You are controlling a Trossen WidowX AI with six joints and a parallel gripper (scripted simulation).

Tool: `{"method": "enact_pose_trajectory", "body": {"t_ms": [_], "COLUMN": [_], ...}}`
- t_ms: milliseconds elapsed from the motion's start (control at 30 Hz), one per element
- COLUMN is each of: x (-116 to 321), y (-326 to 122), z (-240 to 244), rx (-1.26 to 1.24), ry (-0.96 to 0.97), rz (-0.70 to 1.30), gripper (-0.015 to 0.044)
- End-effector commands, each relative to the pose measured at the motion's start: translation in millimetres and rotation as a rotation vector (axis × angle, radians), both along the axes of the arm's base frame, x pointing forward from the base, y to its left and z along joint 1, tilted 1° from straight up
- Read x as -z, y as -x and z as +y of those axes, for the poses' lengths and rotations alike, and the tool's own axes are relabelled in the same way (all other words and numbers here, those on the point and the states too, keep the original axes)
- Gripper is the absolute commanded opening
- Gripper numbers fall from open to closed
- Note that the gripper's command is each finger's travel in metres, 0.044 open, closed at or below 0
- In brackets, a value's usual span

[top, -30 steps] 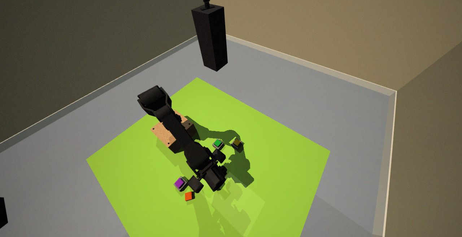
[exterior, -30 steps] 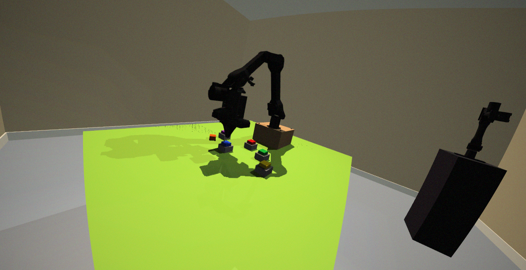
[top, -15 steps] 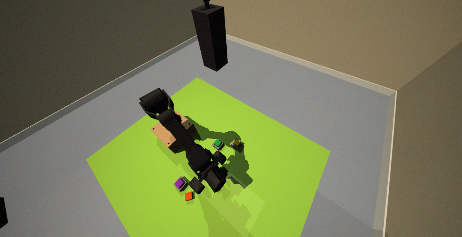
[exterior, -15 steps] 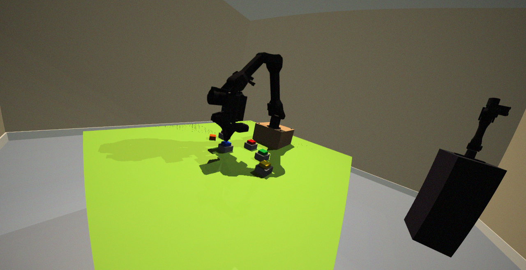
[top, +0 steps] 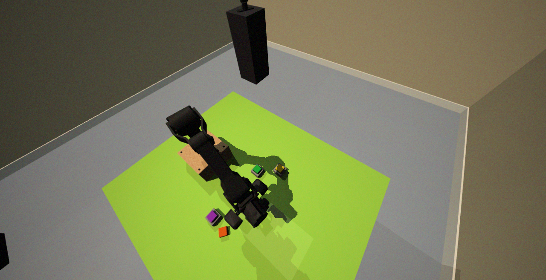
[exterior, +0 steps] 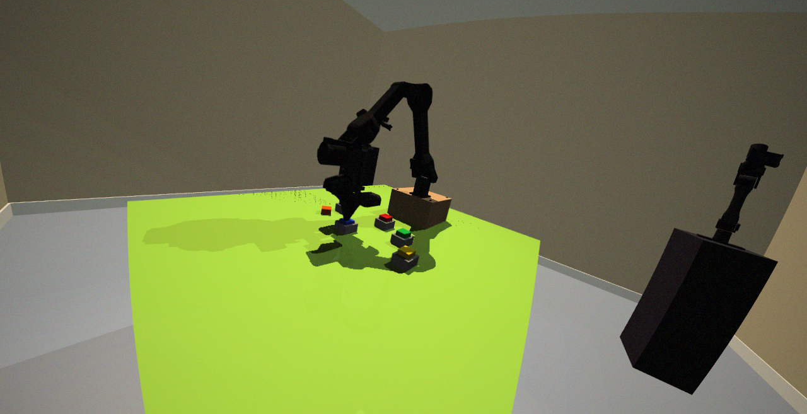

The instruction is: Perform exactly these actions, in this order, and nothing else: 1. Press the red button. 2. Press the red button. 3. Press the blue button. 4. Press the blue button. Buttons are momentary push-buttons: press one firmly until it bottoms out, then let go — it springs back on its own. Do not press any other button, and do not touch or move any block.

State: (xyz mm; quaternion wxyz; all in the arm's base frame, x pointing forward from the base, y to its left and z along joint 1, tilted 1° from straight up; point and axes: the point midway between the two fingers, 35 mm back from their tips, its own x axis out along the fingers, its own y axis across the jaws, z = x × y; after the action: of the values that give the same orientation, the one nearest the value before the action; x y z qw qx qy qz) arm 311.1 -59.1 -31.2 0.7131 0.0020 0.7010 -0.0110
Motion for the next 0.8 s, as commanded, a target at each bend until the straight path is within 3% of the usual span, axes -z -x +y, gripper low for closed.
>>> {"method": "enact_pose_trajectory", "body": {"t_ms": [0,367,500,633,767], "x": [2,2,-29,-31,-39], "y": [3,3,3,3,-3], "z": [0,0,0,0,37], "rx": [-0.005,-0.005,-0.004,-0.005,-0.005], "ry": [0.003,0.003,0.003,0.003,0.000], "rz": [0.011,0.011,0.010,0.010,0.009], "gripper": [0.0020,0.0020,0.0020,0.0020,0.0125]}}
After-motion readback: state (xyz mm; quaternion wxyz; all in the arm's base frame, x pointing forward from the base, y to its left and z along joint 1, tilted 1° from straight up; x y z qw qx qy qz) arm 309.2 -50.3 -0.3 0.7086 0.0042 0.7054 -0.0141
